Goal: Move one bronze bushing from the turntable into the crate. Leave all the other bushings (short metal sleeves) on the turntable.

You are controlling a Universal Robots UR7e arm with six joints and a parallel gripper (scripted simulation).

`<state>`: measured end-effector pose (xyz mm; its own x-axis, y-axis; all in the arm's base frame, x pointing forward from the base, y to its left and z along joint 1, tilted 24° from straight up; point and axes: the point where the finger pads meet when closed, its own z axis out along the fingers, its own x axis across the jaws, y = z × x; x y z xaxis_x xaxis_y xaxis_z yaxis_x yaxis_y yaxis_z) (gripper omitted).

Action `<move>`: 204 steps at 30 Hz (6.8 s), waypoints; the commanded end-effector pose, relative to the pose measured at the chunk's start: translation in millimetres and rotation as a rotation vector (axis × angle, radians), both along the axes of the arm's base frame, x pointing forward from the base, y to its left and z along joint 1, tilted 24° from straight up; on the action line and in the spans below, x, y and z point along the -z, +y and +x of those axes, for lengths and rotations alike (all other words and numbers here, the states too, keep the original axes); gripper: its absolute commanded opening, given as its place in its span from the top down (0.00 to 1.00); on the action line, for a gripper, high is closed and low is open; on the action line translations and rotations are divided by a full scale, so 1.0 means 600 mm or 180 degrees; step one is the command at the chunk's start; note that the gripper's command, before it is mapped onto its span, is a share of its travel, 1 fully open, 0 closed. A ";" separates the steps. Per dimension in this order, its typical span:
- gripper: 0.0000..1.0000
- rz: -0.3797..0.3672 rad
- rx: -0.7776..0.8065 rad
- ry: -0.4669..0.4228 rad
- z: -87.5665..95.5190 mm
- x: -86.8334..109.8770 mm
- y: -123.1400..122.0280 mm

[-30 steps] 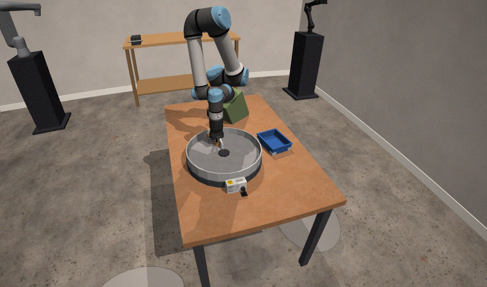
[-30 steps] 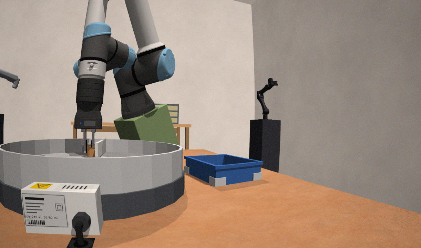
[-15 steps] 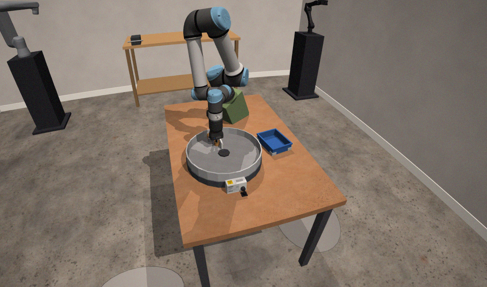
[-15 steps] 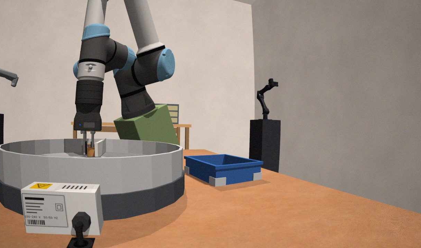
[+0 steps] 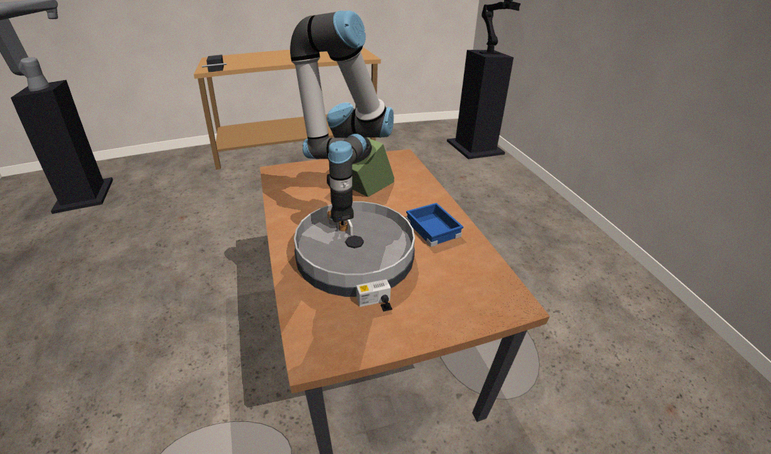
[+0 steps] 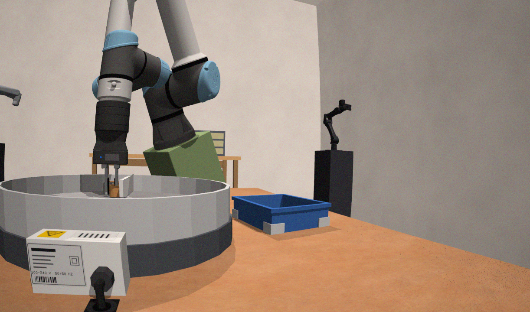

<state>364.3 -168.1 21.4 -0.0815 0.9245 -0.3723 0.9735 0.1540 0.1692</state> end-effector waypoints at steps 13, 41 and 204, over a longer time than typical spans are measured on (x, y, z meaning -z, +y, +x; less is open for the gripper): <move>0.60 -0.0002 0.0005 -0.0008 0.003 -0.002 -0.001; 0.60 -0.0001 0.0007 -0.0008 0.004 -0.002 0.000; 1.00 0.0005 0.0011 -0.0005 -0.007 -0.032 0.008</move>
